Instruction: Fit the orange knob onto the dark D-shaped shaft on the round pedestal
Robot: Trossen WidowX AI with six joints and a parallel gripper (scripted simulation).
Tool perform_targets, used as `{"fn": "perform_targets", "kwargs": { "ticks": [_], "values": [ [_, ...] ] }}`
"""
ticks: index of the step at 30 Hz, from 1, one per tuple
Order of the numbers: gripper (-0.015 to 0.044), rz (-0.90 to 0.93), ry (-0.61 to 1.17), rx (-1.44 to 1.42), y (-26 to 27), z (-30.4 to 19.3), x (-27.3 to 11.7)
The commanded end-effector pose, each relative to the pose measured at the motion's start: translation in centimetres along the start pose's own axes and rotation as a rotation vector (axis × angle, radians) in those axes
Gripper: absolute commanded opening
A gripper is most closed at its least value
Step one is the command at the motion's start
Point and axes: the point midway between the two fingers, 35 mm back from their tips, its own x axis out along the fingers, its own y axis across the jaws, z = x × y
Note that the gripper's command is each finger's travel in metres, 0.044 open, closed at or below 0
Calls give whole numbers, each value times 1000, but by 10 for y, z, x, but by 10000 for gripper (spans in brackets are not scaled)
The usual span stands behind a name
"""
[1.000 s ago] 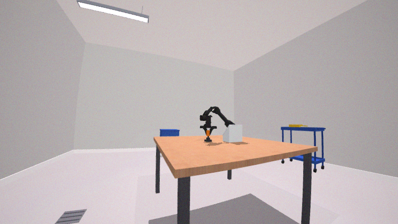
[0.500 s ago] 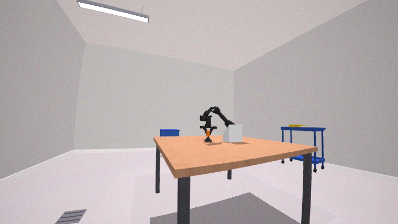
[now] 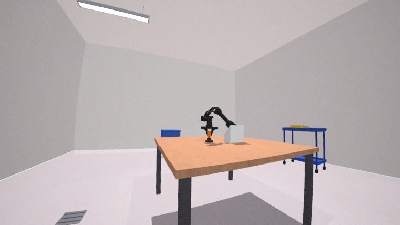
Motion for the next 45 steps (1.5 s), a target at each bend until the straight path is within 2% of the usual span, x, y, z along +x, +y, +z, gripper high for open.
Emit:
{"fn": "perform_targets", "kwargs": {
  "ticks": [1,6,34,41,45],
  "values": [
    [0,-3,-4,-49,-2,1,-3],
    [0,-3,-3,-202,-2,2,-2],
    [0,-3,-3,-205,-3,1,-3],
    [0,-4,-3,-404,-3,2,-2],
    [0,-4,-3,-414,-2,2,0]
  ]
}}
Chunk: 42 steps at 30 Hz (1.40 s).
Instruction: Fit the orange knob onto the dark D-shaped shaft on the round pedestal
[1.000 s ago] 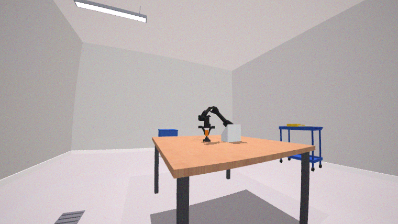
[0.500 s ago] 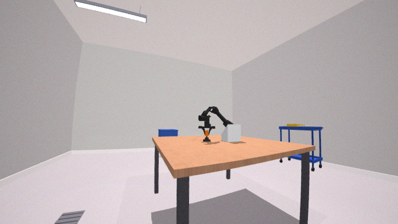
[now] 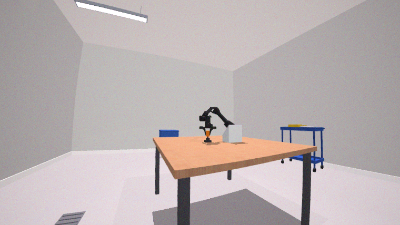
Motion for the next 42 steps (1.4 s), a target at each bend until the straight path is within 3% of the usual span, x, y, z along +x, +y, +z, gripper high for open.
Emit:
{"fn": "perform_targets", "kwargs": {
  "ticks": [1,42],
  "values": [
    [0,-3,1,-40,0,0,1],
    [0,-3,1,-40,3,0,4]
  ]
}}
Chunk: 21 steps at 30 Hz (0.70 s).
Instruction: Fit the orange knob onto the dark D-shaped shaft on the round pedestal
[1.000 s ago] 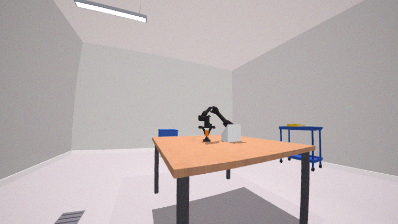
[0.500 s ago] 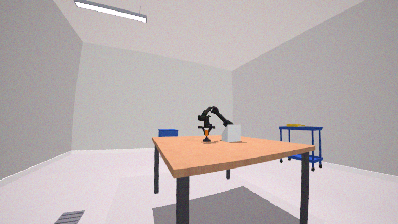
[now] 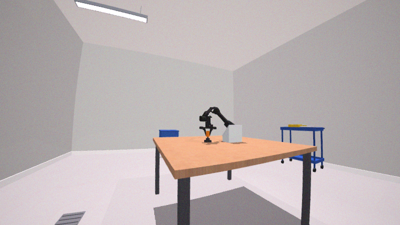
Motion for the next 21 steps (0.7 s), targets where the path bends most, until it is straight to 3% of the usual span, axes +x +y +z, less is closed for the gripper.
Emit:
{"fn": "perform_targets", "kwargs": {
  "ticks": [1,21],
  "values": [
    [0,2,-1,-4,2,0,1],
    [0,2,-1,-214,-1,0,-2]
  ]
}}
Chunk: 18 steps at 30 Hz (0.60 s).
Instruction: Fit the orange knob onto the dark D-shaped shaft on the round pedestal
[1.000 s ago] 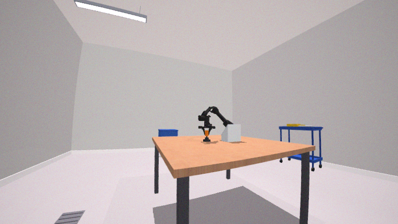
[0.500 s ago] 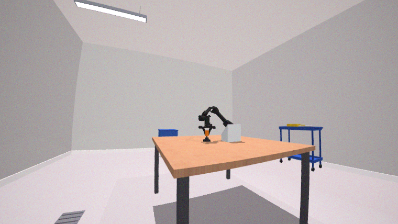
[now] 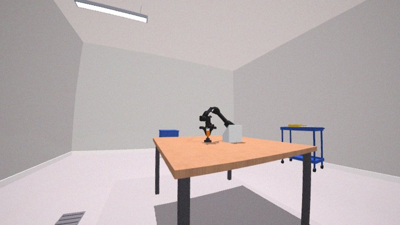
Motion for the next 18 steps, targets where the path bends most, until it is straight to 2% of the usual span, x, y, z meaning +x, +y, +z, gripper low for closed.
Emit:
{"fn": "perform_targets", "kwargs": {
  "ticks": [1,18],
  "values": [
    [0,-3,-3,-25,-3,1,1],
    [0,-3,-3,-25,-2,2,2]
  ]
}}
